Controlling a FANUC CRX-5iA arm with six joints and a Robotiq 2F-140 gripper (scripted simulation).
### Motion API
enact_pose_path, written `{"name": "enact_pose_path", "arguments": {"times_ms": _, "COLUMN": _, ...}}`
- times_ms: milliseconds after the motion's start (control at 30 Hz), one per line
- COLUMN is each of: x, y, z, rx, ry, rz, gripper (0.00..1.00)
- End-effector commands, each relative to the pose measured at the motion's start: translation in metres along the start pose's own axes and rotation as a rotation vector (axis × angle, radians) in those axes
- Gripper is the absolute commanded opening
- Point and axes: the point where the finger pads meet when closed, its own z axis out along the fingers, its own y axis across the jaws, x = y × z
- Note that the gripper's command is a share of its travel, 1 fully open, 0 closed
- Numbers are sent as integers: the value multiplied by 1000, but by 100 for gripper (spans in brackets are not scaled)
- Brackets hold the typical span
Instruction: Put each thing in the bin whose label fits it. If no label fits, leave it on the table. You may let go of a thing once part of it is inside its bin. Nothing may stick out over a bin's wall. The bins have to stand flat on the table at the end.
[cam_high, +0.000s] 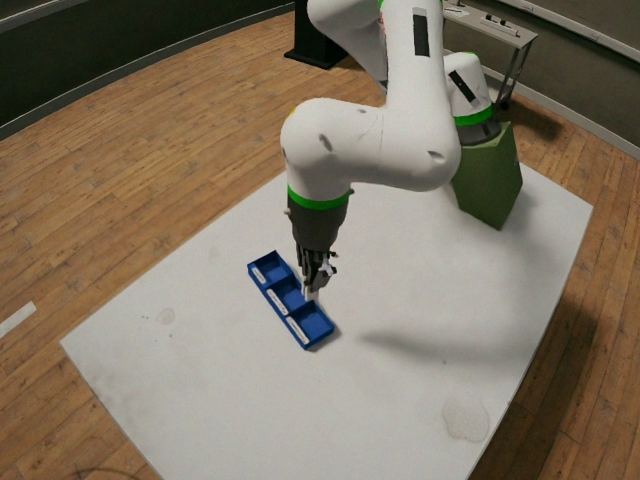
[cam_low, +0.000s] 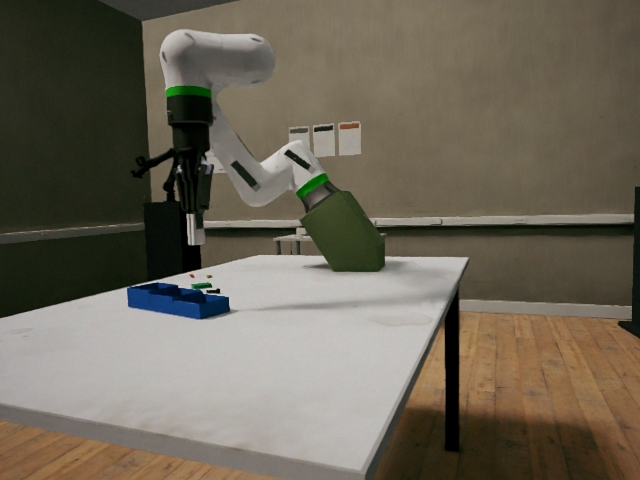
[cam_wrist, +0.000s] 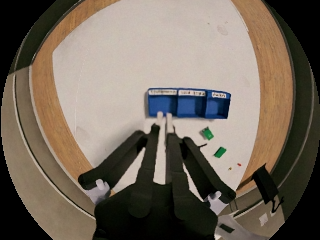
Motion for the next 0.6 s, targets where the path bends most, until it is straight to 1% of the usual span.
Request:
{"name": "enact_pose_path", "arguments": {"times_ms": 0, "x": 0, "y": 0, "z": -35, "rx": -1, "ry": 0, "rz": 0, "gripper": 15}}
{"name": "enact_pose_path", "arguments": {"times_ms": 367, "x": 0, "y": 0, "z": -37, "rx": -1, "ry": 0, "rz": 0, "gripper": 15}}
{"name": "enact_pose_path", "arguments": {"times_ms": 400, "x": -5, "y": 6, "z": -34, "rx": -1, "ry": 0, "rz": 50, "gripper": 26}}
{"name": "enact_pose_path", "arguments": {"times_ms": 467, "x": -14, "y": 17, "z": -26, "rx": -1, "ry": 0, "rz": 150, "gripper": 26}}
{"name": "enact_pose_path", "arguments": {"times_ms": 567, "x": -29, "y": 34, "z": -15, "rx": -1, "ry": -2, "rz": 223, "gripper": 26}}
